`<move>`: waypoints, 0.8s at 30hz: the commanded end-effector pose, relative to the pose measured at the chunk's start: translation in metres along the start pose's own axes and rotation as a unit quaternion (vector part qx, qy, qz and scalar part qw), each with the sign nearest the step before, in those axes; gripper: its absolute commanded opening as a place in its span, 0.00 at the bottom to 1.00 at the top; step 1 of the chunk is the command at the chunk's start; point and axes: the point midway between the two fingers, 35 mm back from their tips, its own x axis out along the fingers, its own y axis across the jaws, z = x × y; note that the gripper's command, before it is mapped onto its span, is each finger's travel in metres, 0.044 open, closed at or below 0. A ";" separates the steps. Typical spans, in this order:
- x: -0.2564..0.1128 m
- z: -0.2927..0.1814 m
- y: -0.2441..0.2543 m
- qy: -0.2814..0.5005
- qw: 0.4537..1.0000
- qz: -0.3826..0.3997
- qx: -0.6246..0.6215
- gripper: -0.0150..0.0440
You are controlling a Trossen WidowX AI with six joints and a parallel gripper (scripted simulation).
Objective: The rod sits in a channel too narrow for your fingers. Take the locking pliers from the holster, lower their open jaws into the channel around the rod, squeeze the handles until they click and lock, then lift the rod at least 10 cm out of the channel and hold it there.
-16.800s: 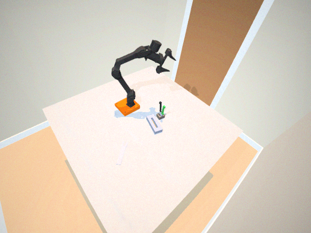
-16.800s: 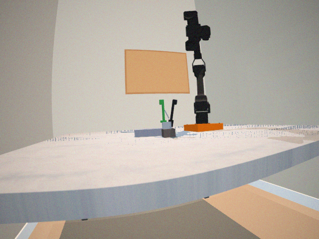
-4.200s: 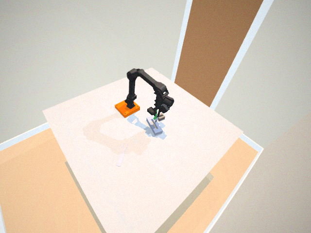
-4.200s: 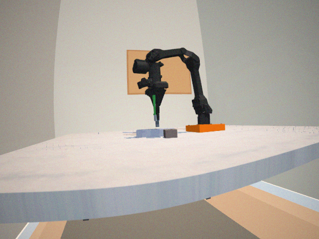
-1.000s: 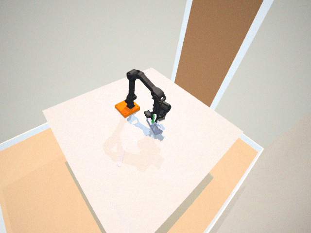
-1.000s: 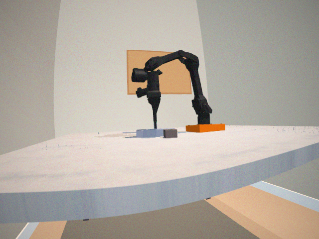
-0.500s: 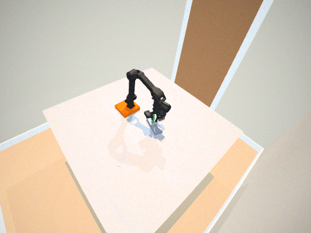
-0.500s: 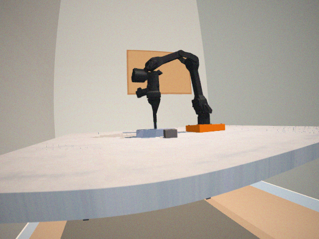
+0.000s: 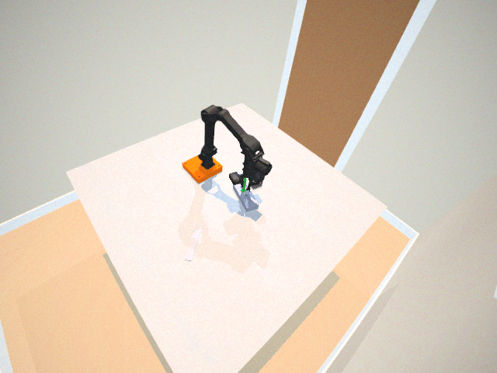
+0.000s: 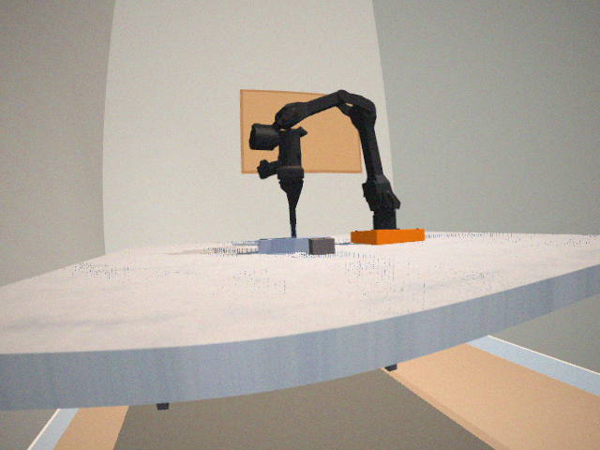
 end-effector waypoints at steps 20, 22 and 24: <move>0.001 0.000 -0.004 -0.001 1.000 -0.002 -0.001 0.67; 0.001 0.000 -0.004 -0.001 1.000 -0.002 -0.001 0.67; 0.001 0.000 -0.004 -0.001 1.000 -0.002 -0.001 0.66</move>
